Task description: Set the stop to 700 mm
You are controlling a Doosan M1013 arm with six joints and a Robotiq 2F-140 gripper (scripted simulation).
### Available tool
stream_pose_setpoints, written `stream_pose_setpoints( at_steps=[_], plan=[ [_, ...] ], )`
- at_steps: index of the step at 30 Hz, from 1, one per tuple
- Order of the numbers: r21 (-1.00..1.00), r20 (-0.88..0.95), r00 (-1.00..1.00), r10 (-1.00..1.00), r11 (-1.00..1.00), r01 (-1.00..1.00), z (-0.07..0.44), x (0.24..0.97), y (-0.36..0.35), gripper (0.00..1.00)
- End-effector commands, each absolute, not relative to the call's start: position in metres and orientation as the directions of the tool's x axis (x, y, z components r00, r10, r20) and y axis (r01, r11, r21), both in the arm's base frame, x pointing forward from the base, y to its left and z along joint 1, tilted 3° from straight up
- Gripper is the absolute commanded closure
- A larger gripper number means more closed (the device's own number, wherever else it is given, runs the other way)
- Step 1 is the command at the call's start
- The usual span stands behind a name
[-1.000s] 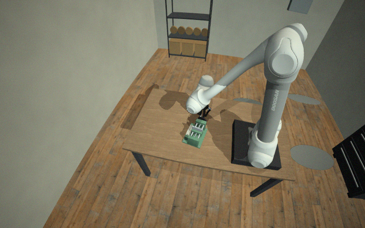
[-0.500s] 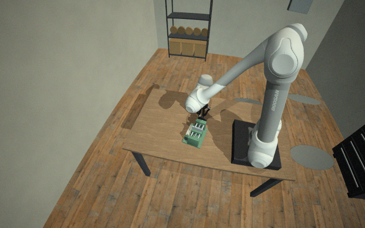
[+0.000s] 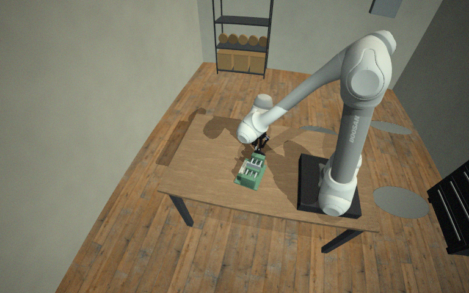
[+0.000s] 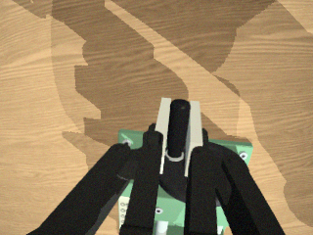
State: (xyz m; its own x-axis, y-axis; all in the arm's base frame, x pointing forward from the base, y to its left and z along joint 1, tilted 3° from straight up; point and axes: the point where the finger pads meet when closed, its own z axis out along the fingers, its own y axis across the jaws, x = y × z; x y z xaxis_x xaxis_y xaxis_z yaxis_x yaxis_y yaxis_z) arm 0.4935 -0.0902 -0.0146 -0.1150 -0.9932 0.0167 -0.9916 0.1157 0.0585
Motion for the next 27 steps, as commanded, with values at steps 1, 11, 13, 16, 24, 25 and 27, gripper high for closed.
stream_pose_setpoints(
  at_steps=[1, 11, 13, 16, 24, 25, 27],
  plan=[
    [0.058, 0.016, -0.115, -0.993, 0.116, -0.992, -0.013, 0.495, -0.090, 0.96],
    [0.058, 0.016, -0.115, -0.993, 0.116, -0.992, -0.005, 0.496, -0.090, 0.96],
    [0.058, 0.016, -0.115, -0.993, 0.116, -0.992, -0.005, 0.496, -0.090, 0.96],
    [0.058, 0.016, -0.115, -0.993, 0.116, -0.992, -0.002, 0.497, -0.090, 0.96],
    [0.058, 0.016, -0.115, -0.993, 0.116, -0.992, 0.003, 0.496, -0.090, 0.96],
    [0.058, 0.016, -0.115, -0.993, 0.116, -0.992, 0.004, 0.496, -0.090, 0.96],
    [0.058, 0.016, -0.115, -0.993, 0.116, -0.992, 0.005, 0.495, -0.090, 0.96]
  ],
)
